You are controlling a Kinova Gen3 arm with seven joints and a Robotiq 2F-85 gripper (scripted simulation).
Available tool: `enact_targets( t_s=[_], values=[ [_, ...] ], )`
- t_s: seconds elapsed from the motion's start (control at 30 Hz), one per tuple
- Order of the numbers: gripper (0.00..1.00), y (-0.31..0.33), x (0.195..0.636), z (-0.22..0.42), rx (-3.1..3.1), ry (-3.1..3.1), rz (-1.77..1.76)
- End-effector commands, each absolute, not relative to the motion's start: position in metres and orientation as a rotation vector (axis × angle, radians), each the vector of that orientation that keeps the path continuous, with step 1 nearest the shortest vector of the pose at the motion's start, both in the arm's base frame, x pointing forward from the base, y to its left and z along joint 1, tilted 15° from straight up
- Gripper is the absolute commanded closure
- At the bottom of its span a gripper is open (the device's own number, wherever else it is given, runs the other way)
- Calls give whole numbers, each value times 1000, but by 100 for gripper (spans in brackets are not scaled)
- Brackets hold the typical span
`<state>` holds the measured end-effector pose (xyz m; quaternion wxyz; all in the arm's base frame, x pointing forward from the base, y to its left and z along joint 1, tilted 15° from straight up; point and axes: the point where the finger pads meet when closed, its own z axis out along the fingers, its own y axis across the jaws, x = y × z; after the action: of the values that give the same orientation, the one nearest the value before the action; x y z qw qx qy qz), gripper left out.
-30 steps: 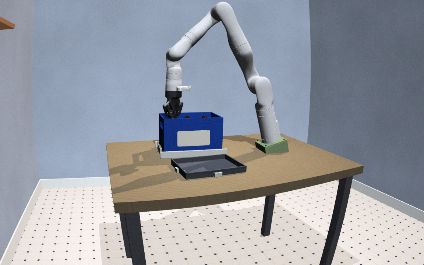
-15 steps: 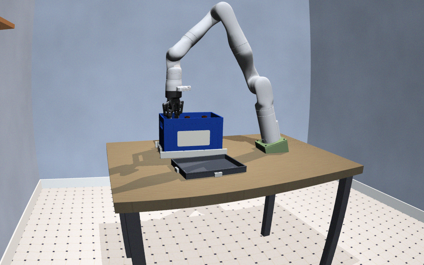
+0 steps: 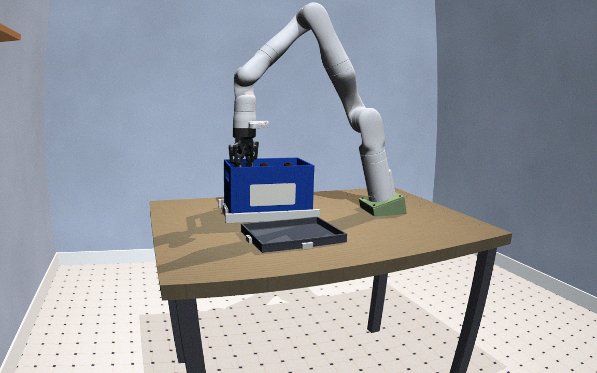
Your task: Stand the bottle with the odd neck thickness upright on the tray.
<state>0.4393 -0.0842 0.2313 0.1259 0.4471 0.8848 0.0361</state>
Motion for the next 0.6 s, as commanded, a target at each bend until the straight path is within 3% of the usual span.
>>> enact_targets(
  t_s=[0.0,0.57],
  values=[
    [36,-84,440,232,1301,2575,106],
    [36,-84,438,239,1301,2575,106]
  ],
)
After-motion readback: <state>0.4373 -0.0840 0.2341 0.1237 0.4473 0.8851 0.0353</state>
